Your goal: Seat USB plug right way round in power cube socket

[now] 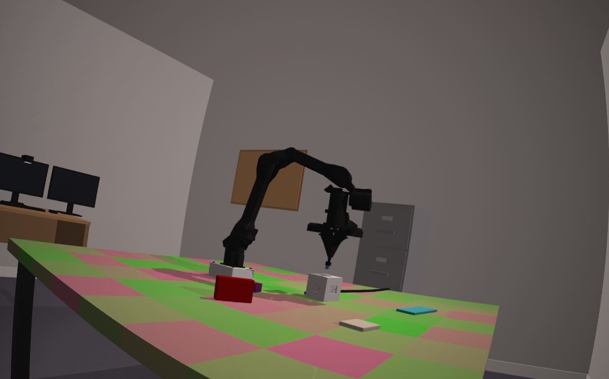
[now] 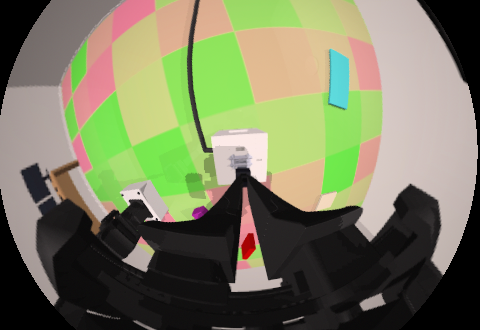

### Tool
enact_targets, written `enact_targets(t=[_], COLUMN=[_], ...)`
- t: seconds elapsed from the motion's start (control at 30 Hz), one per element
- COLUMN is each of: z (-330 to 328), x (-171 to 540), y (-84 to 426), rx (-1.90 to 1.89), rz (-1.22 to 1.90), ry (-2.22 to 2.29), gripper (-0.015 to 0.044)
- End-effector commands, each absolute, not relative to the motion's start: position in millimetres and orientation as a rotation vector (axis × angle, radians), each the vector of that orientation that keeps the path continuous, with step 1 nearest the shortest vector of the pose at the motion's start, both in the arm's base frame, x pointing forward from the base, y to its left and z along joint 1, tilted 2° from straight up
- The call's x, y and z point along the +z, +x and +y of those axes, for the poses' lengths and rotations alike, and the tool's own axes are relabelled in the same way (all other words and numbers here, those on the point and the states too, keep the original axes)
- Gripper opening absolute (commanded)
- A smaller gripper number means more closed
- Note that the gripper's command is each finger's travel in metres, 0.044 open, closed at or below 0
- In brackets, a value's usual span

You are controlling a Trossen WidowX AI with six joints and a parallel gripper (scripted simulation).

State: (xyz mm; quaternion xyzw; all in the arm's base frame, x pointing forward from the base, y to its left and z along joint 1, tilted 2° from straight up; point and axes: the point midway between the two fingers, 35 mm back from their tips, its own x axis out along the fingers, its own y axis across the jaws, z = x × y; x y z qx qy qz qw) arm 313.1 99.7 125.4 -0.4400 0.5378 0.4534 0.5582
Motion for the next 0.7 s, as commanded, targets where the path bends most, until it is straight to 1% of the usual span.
enact_targets(t=[0.0, 0.17, 0.67], z=[99.6, 99.6, 99.6], x=[128.7, 126.6, 126.0], y=[313.2, 313.1, 313.1], rx=[1.071, 1.03, 0.729], rz=[1.267, 1.291, 1.427], ry=[-1.039, -0.997, -0.689], gripper=[0.0, 0.0, 0.0])
